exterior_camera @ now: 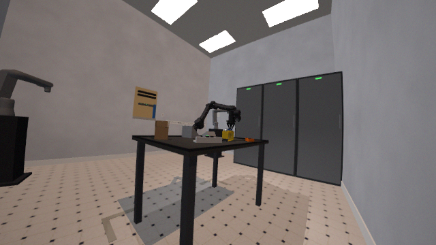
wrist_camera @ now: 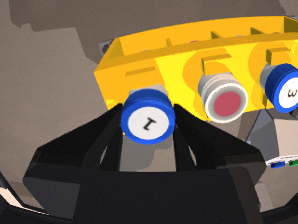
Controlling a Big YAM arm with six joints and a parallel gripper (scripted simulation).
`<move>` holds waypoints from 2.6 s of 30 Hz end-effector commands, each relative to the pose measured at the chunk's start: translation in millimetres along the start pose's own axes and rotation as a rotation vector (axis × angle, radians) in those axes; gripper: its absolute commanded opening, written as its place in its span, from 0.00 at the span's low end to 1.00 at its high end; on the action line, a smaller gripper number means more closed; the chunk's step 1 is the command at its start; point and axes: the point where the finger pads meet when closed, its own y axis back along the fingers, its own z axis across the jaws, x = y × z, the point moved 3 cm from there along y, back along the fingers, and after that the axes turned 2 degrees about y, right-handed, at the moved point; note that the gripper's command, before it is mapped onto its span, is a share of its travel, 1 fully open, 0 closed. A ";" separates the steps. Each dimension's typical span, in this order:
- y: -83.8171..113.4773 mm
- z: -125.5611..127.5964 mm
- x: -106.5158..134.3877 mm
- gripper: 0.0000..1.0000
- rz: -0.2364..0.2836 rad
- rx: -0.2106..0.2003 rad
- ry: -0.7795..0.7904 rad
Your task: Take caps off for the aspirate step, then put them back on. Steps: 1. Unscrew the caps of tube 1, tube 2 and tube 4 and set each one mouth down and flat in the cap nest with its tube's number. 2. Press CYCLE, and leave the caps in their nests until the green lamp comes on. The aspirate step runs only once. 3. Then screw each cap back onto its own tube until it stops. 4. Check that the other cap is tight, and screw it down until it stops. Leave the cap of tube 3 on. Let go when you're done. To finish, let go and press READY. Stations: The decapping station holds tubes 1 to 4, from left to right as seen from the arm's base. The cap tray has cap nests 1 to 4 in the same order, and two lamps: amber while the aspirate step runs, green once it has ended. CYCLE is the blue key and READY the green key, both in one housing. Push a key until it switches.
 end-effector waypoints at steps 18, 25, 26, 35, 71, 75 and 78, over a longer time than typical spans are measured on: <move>4.3 6.5 -6.4 0.49 -0.014 -0.002 -0.402; 4.3 6.5 -6.4 0.49 -0.014 -0.002 -0.402; 4.3 6.5 -6.4 0.49 -0.014 -0.002 -0.402; 1.3 11.2 -6.7 0.49 0.000 0.000 -0.102; 5.8 7.0 -6.7 0.00 -0.014 0.004 0.384; 2.7 12.6 -7.0 0.00 0.002 0.000 0.280; 2.1 12.1 -7.3 0.00 0.001 0.000 0.181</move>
